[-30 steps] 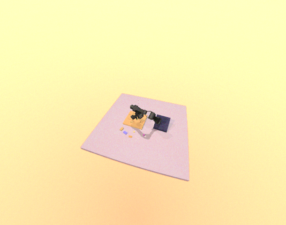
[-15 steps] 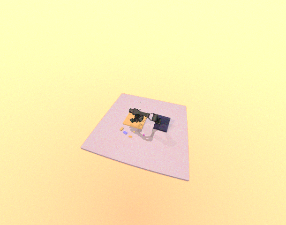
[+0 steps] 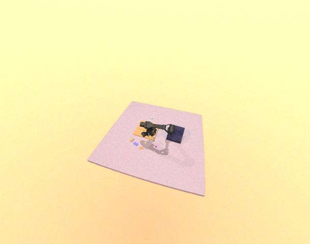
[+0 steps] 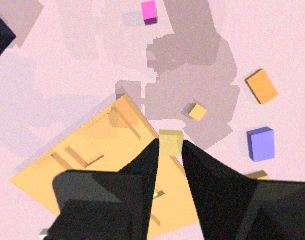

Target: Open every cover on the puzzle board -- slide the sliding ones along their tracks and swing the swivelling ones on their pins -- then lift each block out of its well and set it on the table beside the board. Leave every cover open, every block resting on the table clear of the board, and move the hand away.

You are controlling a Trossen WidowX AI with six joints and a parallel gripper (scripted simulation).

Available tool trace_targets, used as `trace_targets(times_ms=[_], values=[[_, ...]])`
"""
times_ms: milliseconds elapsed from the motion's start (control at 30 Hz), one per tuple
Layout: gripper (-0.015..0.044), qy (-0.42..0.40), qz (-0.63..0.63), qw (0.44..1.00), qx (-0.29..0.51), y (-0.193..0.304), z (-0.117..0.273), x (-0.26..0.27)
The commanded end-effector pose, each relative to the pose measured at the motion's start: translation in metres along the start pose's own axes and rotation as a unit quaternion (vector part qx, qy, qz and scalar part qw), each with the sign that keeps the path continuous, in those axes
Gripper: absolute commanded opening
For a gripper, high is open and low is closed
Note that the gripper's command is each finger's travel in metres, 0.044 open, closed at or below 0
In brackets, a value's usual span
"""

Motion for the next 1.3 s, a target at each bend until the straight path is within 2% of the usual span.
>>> trace_targets(times_ms=[0,300,1267], values=[[0.008,0.004,-0.001,1.0,-0.003,-0.014,0.002,-0.006],[0.008,0.01,-0.001,1.0,-0.008,-0.041,0.004,-0.014],[0.008,0.008,0.0,1.0,-0.007,-0.036,-0.041,-0.018]])
Point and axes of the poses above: the point midway between the two fingers, 35 mm back from their tips, its own z axis back along the fingers, its own x axis across the jaws, y = z × x, the point moved 6 cm from there along z, back along the fingers, and after that the axes turned 4 degrees about z, right-handed, at the moved point
